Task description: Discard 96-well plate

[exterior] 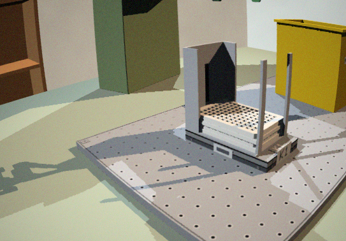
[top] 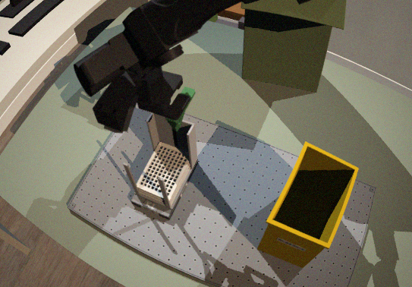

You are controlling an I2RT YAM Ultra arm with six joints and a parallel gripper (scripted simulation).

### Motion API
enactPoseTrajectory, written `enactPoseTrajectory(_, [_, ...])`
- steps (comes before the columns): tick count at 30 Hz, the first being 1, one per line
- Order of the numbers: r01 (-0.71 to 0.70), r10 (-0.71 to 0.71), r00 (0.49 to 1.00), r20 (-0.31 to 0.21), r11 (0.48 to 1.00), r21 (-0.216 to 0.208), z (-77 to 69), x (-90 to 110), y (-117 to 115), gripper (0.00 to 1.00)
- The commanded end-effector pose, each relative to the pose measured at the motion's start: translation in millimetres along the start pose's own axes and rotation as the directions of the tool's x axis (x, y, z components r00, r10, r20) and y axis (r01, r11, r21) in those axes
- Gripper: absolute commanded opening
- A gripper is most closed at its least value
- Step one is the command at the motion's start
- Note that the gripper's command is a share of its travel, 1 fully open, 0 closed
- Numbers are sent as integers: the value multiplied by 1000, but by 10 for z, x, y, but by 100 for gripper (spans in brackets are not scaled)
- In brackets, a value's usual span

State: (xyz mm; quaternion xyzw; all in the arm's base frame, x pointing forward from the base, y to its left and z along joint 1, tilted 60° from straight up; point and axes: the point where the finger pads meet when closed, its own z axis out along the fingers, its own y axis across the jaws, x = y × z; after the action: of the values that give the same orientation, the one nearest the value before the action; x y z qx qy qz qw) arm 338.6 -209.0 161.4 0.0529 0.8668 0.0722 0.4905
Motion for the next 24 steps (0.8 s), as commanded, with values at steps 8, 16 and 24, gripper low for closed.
enactPoseTrajectory(8, [7, -7, 1000, 10, 1000, 7, 66, -24, -24, 100])
enactPoseTrajectory(16, [7, -7, 1000, 10, 1000, 6, 199, -25, -25, 100])
enactPoseTrajectory(24, [7, -7, 1000, 11, 1000, 6, 299, -26, -26, 100])
